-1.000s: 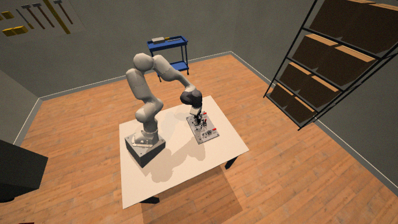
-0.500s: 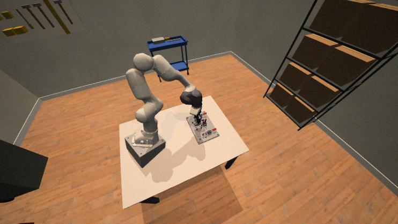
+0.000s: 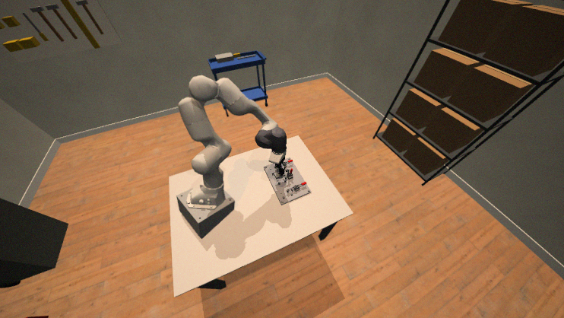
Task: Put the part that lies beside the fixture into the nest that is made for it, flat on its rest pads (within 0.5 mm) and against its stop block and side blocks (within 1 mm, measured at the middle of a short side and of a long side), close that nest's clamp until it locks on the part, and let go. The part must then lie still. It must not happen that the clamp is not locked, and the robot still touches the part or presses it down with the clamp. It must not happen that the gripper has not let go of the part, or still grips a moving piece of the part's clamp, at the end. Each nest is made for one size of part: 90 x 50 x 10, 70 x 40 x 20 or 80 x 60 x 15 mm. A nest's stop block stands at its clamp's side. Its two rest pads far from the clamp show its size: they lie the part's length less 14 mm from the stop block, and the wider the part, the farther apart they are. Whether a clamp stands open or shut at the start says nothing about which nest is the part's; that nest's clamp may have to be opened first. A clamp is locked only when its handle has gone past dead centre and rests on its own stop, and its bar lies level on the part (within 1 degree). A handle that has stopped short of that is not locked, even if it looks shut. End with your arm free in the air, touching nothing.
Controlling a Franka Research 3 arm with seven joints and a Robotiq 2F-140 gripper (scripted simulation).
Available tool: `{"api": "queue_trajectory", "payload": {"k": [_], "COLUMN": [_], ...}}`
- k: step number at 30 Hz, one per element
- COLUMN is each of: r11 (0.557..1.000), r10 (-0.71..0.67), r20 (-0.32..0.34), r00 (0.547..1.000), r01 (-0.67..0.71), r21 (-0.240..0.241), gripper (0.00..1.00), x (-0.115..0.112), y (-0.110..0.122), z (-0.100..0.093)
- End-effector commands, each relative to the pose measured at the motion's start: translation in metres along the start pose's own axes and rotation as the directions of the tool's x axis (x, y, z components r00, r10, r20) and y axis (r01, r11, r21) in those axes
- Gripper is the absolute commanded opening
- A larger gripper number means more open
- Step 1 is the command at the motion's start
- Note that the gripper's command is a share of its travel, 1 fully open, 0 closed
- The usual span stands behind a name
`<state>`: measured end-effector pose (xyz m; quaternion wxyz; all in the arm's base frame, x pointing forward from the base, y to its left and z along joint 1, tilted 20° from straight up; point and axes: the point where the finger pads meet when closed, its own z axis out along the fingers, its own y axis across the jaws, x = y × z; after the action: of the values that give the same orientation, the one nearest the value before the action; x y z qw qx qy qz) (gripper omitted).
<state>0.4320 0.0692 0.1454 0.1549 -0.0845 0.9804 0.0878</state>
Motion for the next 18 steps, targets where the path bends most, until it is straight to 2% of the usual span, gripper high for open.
{"api": "queue_trajectory", "payload": {"k": [1,18], "r11": [1.000,1.000], "r10": [0.007,-0.003], "r20": [-0.001,-0.001], "r00": [1.000,1.000], "r01": [-0.007,0.003], "r21": [-0.001,-0.001], "gripper": [0.00,0.00], "x": [0.0008,0.0008], "y": [0.0011,0.0011], "z": [0.0003,0.0003]}}
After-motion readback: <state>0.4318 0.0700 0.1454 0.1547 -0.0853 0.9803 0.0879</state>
